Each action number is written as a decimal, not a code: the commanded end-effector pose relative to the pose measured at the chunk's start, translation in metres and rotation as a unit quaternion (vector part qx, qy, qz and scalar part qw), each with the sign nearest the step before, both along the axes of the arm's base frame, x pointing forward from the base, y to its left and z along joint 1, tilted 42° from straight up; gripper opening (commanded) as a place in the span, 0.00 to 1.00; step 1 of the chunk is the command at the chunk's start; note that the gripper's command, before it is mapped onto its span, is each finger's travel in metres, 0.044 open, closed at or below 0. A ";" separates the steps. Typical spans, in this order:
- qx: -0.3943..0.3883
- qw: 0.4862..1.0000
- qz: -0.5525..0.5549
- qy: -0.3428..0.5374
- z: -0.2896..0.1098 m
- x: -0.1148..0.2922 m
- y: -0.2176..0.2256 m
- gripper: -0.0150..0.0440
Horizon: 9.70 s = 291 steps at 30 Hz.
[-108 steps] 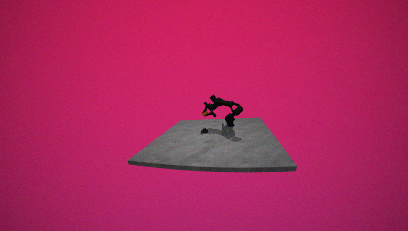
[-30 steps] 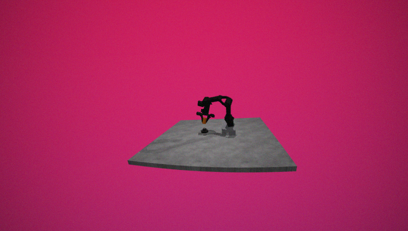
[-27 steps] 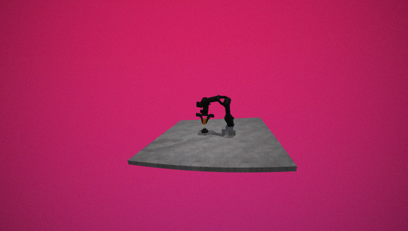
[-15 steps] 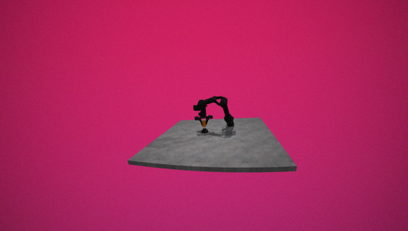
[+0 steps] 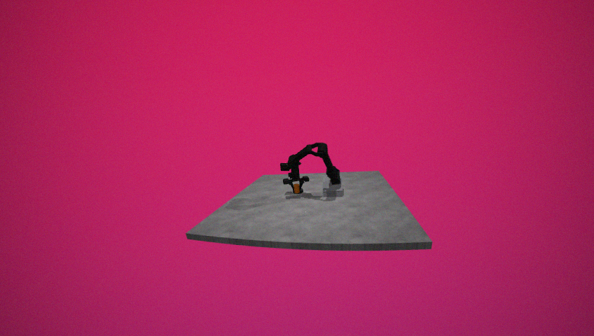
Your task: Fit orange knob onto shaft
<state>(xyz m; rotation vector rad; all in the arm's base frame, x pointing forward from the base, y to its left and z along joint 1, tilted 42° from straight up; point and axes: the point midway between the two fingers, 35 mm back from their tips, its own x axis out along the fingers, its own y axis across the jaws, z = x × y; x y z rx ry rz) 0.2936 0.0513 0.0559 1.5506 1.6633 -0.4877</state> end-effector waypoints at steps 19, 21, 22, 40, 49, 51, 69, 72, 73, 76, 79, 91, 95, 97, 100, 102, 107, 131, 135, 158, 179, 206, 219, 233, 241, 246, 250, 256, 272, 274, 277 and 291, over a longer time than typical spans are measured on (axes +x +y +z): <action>0.009 1.000 0.000 0.004 -0.042 0.005 0.036 0.25; 0.007 1.000 0.002 0.003 -0.041 0.005 0.035 0.30; 0.007 1.000 0.002 0.003 -0.041 0.005 0.035 0.34; 0.007 1.000 0.002 0.003 -0.041 0.005 0.035 0.66; 0.005 1.000 0.001 0.003 -0.012 0.006 0.008 0.84; 0.006 1.000 0.001 0.004 0.011 0.002 -0.012 0.93; 0.007 1.000 0.000 0.004 0.005 0.002 -0.008 1.00; 0.007 1.000 0.000 0.004 0.002 0.003 -0.005 1.00; 0.007 1.000 0.000 0.004 0.000 0.003 -0.004 1.00; 0.007 1.000 0.000 0.004 -0.003 0.004 -0.001 1.00; 0.007 1.000 0.000 0.004 -0.007 0.004 0.002 1.00; 0.007 1.000 0.000 0.004 -0.022 0.006 0.015 1.00; 0.007 1.000 0.000 0.004 -0.026 0.006 0.019 1.00; 0.007 1.000 0.000 0.004 -0.029 0.006 0.021 1.00; 0.008 1.000 0.000 0.004 -0.032 0.006 0.025 1.00; 0.008 1.000 0.000 0.004 -0.034 0.006 0.027 1.00; 0.009 1.000 0.000 0.004 -0.040 0.006 0.032 1.00; 0.008 1.000 0.000 0.004 -0.040 0.006 0.032 0.28; 0.006 1.000 0.000 0.003 -0.032 0.008 0.023 0.25; 0.001 1.000 0.003 0.001 0.016 0.012 -0.026 0.25; 0.006 1.000 0.000 0.004 0.057 0.008 -0.064 0.25; 0.002 1.000 0.000 0.003 -0.016 0.020 -0.108 0.25; 0.002 1.000 0.000 0.003 -0.054 0.018 -0.128 0.25; 0.003 1.000 0.000 0.003 -0.080 0.015 -0.137 0.25; 0.003 1.000 -0.001 0.004 -0.098 0.016 -0.122 0.25; 0.003 1.000 0.000 0.003 -0.098 0.016 -0.123 0.25; 0.003 1.000 0.002 0.001 -0.097 0.017 -0.124 0.25; 0.003 1.000 0.002 0.001 -0.097 0.017 -0.123 0.25; 0.003 1.000 0.002 0.001 -0.097 0.016 -0.122 0.25; 0.003 1.000 0.002 0.001 -0.096 0.016 -0.124 0.25; 0.003 1.000 0.002 0.001 -0.094 0.017 -0.125 0.25; -0.003 0.994 0.081 -0.067 -0.098 0.016 -0.123 0.25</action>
